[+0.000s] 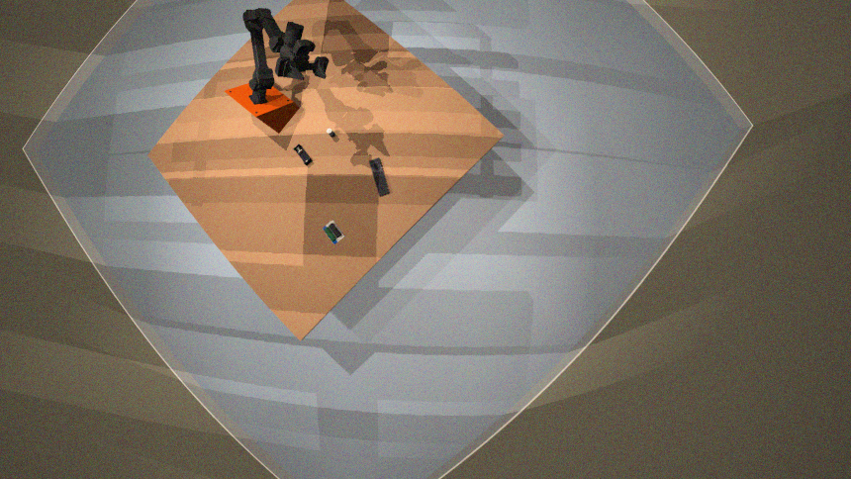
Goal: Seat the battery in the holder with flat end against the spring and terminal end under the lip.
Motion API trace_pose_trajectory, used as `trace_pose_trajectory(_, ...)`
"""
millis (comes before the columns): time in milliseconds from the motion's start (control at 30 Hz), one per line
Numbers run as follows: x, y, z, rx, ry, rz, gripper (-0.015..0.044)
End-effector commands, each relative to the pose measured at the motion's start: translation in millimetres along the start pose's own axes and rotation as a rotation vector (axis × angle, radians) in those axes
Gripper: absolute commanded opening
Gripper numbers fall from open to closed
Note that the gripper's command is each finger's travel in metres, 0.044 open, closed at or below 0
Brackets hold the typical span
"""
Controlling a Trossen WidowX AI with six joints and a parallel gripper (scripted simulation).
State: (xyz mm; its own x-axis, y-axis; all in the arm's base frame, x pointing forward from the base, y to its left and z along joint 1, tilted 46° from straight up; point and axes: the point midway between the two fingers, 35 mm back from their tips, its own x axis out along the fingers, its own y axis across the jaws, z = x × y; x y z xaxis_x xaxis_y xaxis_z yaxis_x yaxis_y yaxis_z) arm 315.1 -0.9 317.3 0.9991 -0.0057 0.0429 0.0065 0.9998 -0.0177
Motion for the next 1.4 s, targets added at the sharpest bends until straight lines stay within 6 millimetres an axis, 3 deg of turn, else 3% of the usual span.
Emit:
trace_pose_trajectory(0, 2, 1, -2, -0.008, 0.011, 0.006, 0.0374)
trace_pose_trajectory(67, 14, 10, -18, -0.072, 0.096, 0.056, 0.0321)
trace_pose_trajectory(300, 51, 57, -109, -0.350, 0.489, 0.409, 0.0137)
trace_pose_trajectory(467, 49, 90, -177, -0.448, 0.708, 0.736, 0.0006)
trace_pose_trajectory(633, 33, 119, -229, -0.458, 0.853, 1.077, 0.0000)
trace_pose_trajectory(900, 4, 153, -271, -0.327, 0.929, 1.525, 0.0000)
trace_pose_trajectory(1200, 3, 155, -273, -0.323, 0.929, 1.533, 0.0000)
trace_pose_trajectory(1367, -4, 187, -304, -0.323, 0.931, 1.533, 0.0000)
